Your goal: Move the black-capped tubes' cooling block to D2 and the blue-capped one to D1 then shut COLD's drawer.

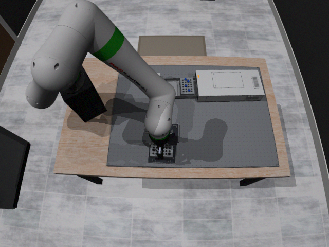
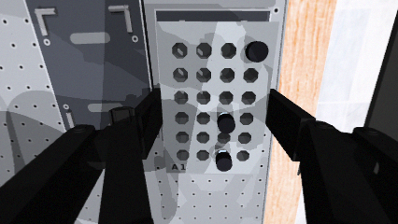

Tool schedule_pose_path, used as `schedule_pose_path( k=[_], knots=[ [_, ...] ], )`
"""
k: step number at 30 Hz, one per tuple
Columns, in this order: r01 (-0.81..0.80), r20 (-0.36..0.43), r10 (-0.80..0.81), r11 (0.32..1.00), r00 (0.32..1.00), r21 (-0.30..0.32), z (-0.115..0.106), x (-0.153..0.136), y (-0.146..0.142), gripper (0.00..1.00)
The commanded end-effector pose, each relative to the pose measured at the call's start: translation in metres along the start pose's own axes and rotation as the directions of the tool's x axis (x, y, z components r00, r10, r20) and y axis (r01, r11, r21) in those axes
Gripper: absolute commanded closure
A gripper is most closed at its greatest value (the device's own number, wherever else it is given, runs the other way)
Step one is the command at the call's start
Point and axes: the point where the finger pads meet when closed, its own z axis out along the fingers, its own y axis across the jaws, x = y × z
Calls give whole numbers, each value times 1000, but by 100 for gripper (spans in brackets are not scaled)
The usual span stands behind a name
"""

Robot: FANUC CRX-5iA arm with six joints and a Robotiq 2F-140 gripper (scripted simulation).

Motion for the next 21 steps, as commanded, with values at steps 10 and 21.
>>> schedule_pose_path(
  k=[10,21],
  knots=[
    [0,-2,0,1000,1000,-1,-5,1,0,90],
    [0,-2,0,1000,1000,-1,0,1,1,90]
  ],
)
